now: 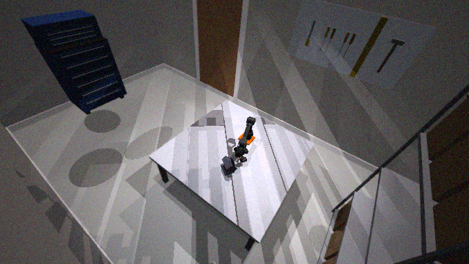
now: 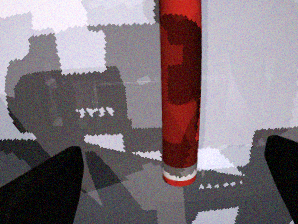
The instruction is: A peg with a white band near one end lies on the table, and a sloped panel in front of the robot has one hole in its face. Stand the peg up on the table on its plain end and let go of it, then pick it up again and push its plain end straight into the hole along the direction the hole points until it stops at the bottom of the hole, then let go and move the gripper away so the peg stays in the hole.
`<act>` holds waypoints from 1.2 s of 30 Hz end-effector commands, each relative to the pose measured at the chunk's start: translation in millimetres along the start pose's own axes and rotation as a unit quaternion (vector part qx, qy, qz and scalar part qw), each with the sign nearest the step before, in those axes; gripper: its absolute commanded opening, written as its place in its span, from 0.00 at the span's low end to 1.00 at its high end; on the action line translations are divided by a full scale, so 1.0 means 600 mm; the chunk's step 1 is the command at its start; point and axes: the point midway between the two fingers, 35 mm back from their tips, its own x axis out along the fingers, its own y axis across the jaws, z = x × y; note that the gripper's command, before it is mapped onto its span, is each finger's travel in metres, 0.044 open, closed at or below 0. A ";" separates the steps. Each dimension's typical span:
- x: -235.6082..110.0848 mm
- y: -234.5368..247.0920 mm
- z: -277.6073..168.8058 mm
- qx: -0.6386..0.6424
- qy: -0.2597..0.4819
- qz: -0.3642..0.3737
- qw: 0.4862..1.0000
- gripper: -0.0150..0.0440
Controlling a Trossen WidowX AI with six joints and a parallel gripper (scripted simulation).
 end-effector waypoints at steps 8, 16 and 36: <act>0.002 0.000 0.001 0.000 -0.002 -0.002 1.000 0.47; 0.002 0.000 0.001 0.000 -0.002 -0.002 1.000 0.44; -0.003 0.000 0.003 0.000 0.020 0.000 1.000 0.34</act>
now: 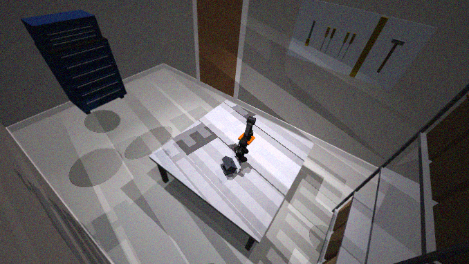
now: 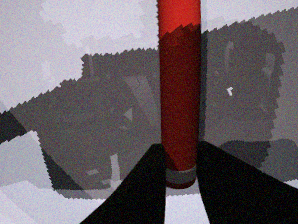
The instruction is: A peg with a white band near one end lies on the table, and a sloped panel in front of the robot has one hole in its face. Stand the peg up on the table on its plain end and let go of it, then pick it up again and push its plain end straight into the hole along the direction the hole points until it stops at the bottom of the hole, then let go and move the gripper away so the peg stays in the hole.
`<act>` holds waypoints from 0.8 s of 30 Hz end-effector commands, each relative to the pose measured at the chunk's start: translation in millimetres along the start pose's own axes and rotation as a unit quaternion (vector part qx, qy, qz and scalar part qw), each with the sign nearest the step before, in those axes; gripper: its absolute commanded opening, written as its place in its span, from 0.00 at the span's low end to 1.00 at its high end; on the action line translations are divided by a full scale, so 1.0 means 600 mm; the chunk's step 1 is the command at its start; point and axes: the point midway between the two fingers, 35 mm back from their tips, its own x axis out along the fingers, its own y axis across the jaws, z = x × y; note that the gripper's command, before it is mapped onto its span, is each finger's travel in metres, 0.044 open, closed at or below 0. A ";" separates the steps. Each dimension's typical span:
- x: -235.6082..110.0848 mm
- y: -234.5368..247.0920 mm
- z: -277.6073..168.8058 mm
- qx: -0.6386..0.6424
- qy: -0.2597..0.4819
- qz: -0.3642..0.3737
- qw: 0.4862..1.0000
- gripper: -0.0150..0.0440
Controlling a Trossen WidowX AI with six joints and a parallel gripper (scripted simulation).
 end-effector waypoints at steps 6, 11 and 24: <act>-0.009 0.001 0.005 0.002 0.038 0.002 0.999 0.34; -0.013 0.001 0.008 0.002 0.060 0.002 0.998 0.34; -0.025 0.001 0.017 0.003 0.115 0.002 0.993 0.34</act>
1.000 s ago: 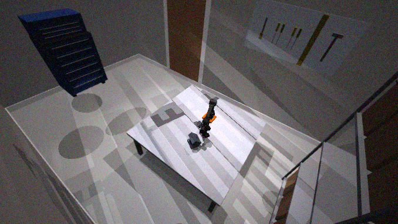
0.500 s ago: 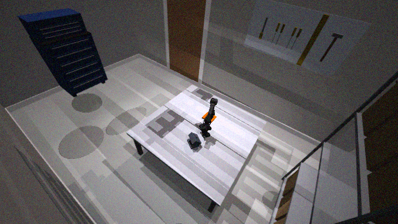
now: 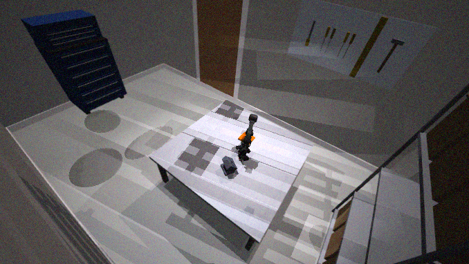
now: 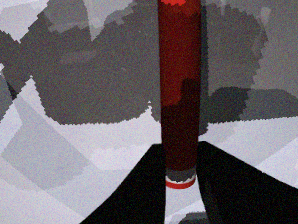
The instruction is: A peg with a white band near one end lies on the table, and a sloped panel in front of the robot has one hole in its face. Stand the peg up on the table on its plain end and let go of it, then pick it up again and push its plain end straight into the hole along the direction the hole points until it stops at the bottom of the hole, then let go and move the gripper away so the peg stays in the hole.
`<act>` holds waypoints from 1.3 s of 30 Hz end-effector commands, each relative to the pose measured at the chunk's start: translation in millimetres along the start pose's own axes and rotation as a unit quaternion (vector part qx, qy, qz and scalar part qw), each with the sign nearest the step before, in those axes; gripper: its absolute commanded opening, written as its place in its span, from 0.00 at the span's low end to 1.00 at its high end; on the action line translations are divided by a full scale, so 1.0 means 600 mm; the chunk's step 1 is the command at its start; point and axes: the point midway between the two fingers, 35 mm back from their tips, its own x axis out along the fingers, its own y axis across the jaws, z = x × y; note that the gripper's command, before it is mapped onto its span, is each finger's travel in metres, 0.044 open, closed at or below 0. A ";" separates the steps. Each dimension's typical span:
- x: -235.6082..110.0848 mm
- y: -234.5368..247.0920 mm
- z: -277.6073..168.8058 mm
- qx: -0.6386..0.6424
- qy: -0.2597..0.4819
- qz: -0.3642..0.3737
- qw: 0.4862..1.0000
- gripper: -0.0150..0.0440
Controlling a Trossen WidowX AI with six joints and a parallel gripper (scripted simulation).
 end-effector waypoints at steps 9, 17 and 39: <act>-0.012 0.001 0.007 0.003 0.052 0.001 0.999 0.34; -0.019 0.001 0.012 0.003 0.086 0.001 0.996 0.34; -0.037 0.001 0.029 0.004 0.180 0.001 0.984 0.34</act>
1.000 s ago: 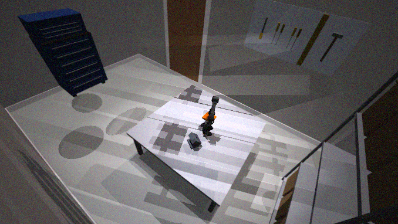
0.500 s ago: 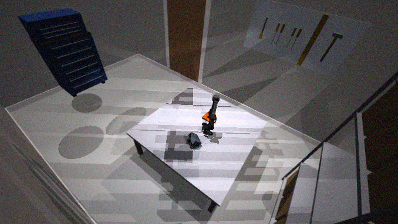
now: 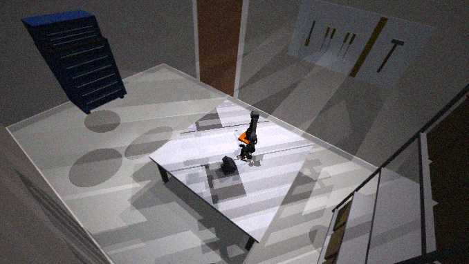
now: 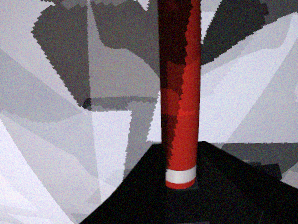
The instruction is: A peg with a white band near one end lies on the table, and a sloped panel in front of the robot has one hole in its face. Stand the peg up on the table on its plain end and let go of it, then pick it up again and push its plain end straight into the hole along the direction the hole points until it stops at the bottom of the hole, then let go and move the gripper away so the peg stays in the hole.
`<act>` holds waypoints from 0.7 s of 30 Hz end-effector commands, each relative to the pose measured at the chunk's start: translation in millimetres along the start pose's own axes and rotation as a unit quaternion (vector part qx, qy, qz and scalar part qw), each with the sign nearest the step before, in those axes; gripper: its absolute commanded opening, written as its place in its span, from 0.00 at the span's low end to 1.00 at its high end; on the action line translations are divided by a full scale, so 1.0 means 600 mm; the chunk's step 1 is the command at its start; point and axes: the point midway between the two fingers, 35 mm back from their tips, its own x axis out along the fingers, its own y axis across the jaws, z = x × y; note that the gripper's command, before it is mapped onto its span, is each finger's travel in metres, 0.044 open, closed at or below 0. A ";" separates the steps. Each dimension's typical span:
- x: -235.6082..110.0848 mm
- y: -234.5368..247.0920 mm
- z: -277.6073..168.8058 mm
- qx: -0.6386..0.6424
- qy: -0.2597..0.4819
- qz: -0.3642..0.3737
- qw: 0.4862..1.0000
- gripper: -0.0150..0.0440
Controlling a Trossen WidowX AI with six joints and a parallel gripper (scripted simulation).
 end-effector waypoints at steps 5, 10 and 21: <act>-0.008 0.001 0.004 0.004 0.035 0.000 0.999 0.34; -0.012 0.001 0.007 0.004 0.056 0.000 0.998 0.34; -0.022 0.001 0.015 0.004 0.104 0.001 0.995 0.34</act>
